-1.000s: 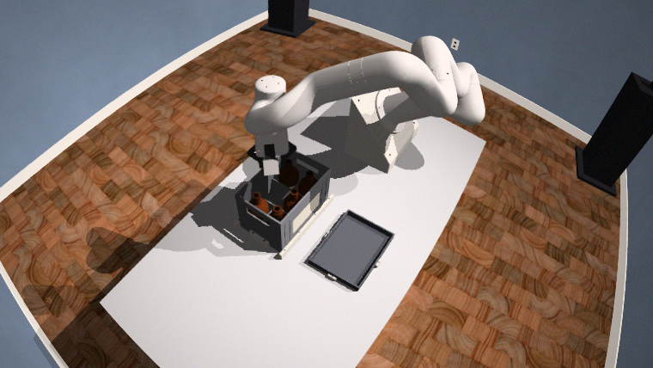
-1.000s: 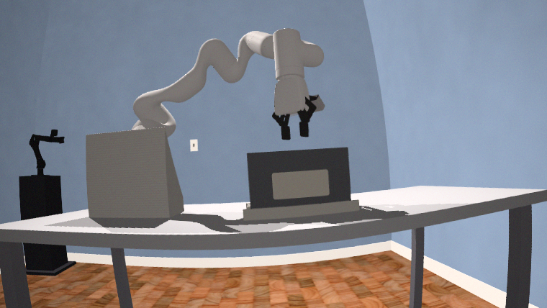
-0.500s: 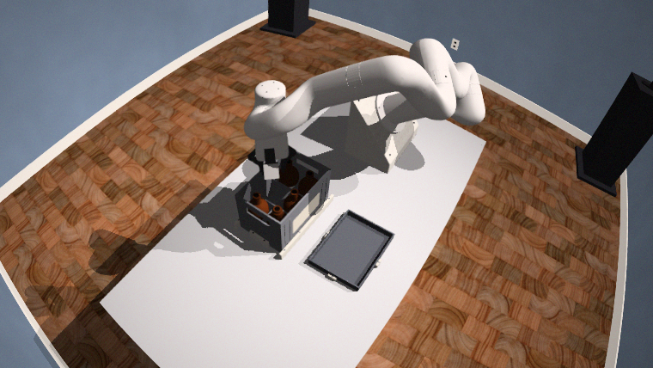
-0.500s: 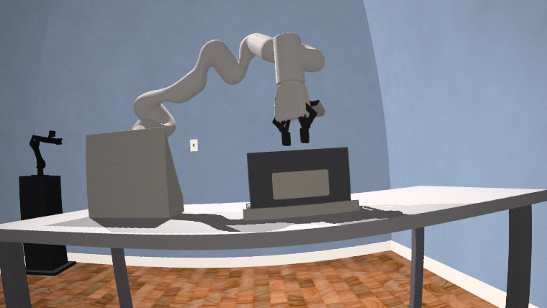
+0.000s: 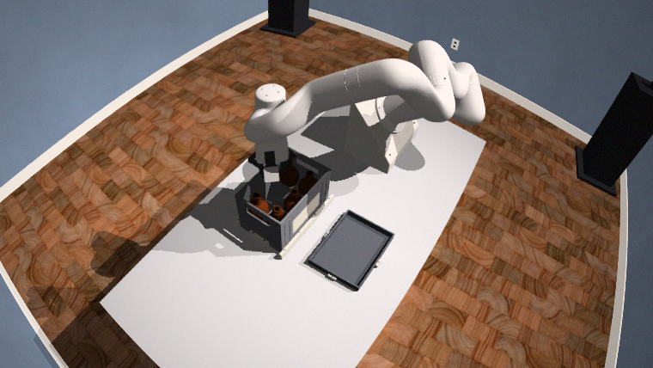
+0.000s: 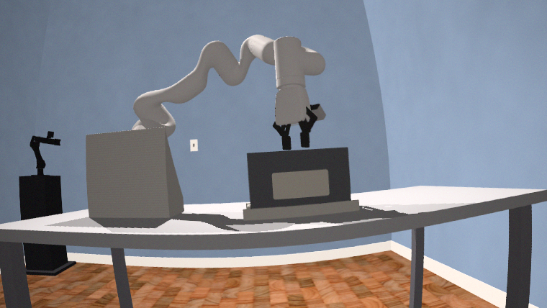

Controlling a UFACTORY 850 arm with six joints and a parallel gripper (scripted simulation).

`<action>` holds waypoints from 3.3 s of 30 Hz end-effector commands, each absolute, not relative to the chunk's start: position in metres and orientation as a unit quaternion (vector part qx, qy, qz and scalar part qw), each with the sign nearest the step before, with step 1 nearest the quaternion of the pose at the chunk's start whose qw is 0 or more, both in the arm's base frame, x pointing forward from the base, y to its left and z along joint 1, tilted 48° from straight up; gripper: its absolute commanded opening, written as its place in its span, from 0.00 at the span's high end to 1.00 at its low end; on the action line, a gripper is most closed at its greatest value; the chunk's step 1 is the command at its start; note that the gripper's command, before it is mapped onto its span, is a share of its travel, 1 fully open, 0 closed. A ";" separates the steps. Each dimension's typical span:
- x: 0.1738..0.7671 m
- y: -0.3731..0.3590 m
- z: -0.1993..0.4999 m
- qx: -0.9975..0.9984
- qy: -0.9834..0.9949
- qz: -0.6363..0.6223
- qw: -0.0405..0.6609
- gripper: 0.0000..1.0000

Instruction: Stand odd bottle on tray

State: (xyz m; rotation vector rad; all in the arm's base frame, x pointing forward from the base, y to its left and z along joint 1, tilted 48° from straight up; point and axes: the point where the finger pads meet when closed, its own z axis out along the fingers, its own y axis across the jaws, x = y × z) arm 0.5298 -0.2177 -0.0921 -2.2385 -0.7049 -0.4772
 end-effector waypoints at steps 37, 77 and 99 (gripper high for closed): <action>0.531 -0.218 -0.093 -0.871 -0.274 -0.186 0.364 0.35; 0.533 -0.206 -0.103 -0.871 -0.274 -0.186 0.364 0.35; 0.536 -0.191 -0.117 -0.871 -0.274 -0.186 0.364 0.35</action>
